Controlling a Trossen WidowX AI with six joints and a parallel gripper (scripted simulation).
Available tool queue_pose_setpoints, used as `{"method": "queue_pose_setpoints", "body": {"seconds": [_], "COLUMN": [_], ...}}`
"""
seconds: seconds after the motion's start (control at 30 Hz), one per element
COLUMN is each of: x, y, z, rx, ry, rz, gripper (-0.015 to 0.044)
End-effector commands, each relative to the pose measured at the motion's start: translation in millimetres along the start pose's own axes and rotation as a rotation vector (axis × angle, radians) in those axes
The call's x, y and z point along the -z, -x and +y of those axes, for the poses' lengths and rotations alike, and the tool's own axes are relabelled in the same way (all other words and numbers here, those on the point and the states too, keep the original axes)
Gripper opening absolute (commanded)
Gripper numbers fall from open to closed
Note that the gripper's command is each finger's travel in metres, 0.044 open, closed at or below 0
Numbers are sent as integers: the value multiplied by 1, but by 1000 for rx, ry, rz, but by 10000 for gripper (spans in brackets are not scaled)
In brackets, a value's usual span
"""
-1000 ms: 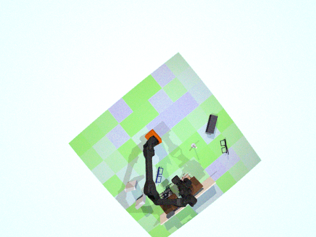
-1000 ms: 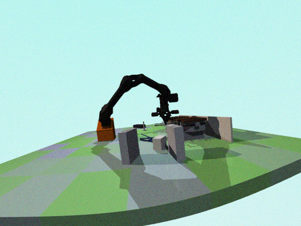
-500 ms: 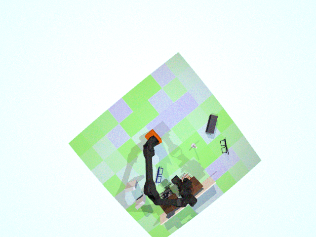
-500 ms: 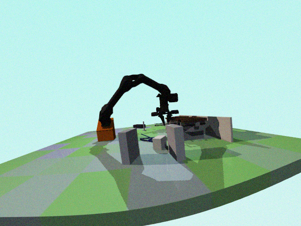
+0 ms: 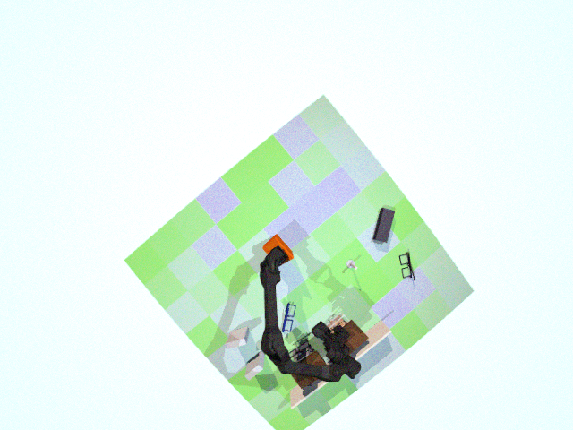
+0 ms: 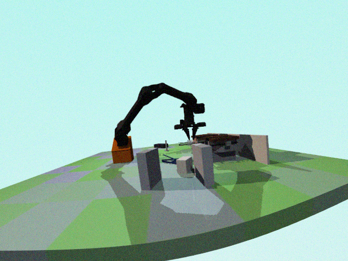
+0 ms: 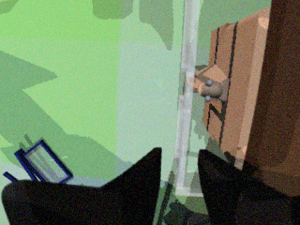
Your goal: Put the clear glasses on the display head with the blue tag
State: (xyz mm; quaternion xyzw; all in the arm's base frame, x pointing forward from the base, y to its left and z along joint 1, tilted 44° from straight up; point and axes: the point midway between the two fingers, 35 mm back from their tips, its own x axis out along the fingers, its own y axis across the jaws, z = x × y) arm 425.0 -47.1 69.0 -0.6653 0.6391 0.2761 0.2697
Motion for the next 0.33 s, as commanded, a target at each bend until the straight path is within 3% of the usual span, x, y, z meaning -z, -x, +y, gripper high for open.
{"method": "queue_pose_setpoints", "body": {"seconds": [0.0, 0.3], "x": [1, 0], "y": [4, 11], "z": [2, 36], "rx": [7, 5], "ry": [-9, -8], "rz": [-6, -7], "gripper": [107, 107]}}
